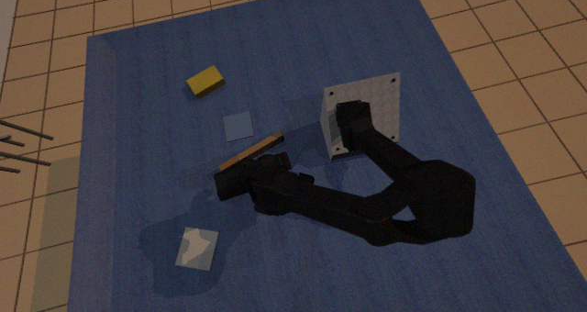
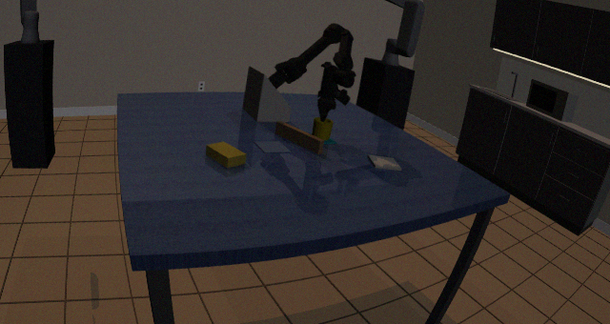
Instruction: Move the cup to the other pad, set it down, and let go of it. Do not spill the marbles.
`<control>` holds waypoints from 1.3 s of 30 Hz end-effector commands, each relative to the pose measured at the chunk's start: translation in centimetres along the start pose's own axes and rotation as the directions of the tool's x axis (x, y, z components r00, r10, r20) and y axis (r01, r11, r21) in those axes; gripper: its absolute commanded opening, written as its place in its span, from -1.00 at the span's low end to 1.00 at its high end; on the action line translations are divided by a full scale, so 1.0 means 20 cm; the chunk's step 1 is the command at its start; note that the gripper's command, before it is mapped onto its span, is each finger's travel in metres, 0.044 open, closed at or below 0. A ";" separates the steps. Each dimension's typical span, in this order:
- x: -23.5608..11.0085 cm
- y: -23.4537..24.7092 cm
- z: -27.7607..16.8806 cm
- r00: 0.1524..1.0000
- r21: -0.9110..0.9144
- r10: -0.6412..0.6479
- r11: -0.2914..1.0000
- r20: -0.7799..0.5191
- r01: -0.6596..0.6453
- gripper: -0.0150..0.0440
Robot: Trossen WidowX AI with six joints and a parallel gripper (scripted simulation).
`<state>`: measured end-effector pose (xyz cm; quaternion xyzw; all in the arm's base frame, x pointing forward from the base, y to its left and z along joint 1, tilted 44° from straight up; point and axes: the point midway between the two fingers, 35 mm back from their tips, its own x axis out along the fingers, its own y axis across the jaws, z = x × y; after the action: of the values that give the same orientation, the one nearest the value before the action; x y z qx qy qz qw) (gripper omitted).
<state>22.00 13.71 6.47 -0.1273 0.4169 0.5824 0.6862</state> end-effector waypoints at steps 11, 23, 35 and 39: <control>-0.08 0.00 0.00 1.000 -0.003 -0.001 1.000 0.003 0.001 0.01; -0.15 -0.01 -0.01 1.000 -0.002 0.000 1.000 0.003 0.000 0.01; -0.16 -0.01 -0.01 1.000 0.002 -0.001 1.000 -0.001 0.001 0.98; -0.22 -0.02 -0.01 1.000 0.001 -0.003 1.000 -0.003 0.003 1.00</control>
<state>22.09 10.97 8.88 -0.1256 0.4194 0.5822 0.6851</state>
